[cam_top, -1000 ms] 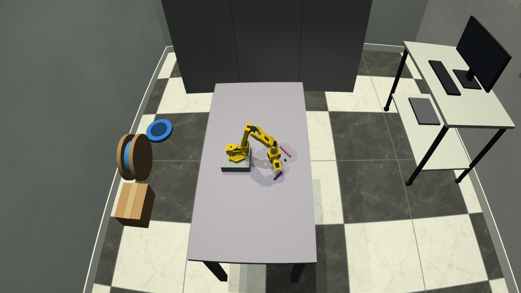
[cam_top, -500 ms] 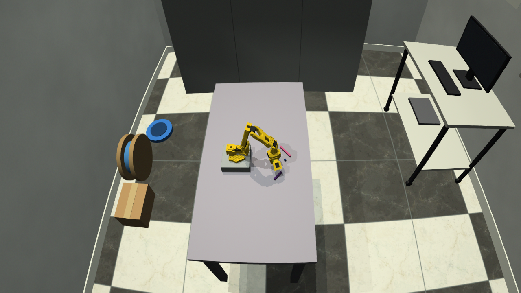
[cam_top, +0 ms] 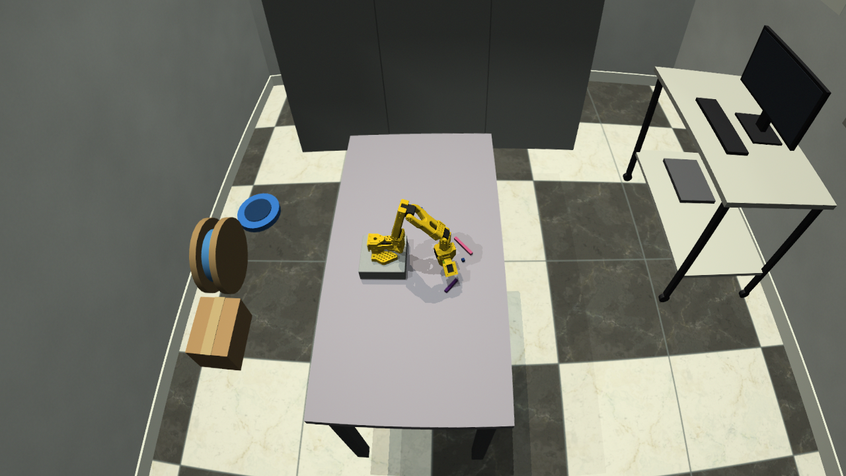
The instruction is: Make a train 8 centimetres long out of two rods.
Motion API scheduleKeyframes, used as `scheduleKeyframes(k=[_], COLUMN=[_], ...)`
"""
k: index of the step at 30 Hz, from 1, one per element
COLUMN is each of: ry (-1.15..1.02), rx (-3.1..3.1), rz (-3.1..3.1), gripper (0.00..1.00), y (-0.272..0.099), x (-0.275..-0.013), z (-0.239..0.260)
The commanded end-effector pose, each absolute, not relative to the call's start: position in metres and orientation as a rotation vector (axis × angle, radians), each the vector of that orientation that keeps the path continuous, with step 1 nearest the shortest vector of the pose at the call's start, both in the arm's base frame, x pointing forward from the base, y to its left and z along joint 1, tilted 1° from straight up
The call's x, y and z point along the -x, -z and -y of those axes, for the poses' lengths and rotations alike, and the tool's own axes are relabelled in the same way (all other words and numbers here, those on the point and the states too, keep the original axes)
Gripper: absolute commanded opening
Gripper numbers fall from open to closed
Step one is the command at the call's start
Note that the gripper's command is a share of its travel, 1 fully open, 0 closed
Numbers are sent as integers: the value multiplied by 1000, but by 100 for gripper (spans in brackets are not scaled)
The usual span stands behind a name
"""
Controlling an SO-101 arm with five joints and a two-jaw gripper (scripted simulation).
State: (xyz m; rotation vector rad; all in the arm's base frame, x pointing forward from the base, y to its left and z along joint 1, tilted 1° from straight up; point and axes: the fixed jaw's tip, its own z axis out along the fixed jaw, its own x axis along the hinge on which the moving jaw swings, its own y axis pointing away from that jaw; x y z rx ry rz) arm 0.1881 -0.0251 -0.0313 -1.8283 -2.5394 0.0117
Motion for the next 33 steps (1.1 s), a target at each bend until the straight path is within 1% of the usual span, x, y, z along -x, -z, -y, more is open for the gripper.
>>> scheduleKeyframes(k=[1,33], ry=[-18,-11], rx=[1819,1824], rz=[2535,2542], gripper=[0,0], y=[33,32], x=[-187,-190], z=[23,23])
